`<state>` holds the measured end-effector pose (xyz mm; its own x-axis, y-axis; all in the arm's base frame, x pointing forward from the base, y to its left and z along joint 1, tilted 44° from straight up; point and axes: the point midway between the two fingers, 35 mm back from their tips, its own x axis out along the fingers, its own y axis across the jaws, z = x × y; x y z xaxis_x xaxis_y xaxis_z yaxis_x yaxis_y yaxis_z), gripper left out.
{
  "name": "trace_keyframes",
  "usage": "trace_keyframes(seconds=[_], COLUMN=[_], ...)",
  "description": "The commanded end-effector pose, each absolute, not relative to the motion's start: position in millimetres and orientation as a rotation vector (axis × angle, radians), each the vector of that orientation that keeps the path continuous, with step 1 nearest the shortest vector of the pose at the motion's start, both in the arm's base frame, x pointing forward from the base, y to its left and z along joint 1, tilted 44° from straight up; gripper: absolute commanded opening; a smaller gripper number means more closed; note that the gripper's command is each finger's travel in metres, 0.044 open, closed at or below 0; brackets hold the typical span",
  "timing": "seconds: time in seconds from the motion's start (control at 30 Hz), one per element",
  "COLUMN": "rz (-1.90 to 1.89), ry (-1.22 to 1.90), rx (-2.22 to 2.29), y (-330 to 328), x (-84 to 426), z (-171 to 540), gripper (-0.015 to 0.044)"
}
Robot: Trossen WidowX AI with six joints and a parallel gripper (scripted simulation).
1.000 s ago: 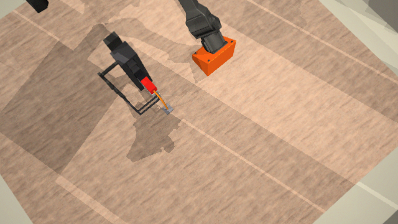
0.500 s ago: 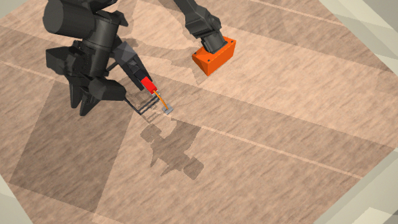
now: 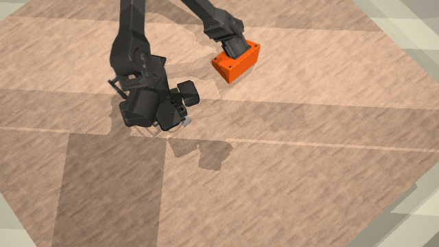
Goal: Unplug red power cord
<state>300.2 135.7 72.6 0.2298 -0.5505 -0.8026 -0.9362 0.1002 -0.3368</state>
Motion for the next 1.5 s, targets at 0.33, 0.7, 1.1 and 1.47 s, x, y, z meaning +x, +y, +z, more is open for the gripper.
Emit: trace_keyframes(seconds=[0.33, 0.7, 1.1, 1.47], rz=[0.775, 0.775, 0.775, 0.774], ry=[1.707, 1.707, 1.708, 1.709], rx=[-1.798, -1.798, -1.799, -1.799], y=[96.6, 88.3, 74.1, 67.1], x=[262.8, 264.7, 264.9, 264.7], z=[55.6, 63.9, 77.3, 82.7], gripper=[0.0160, 0.0160, 0.0160, 0.0160])
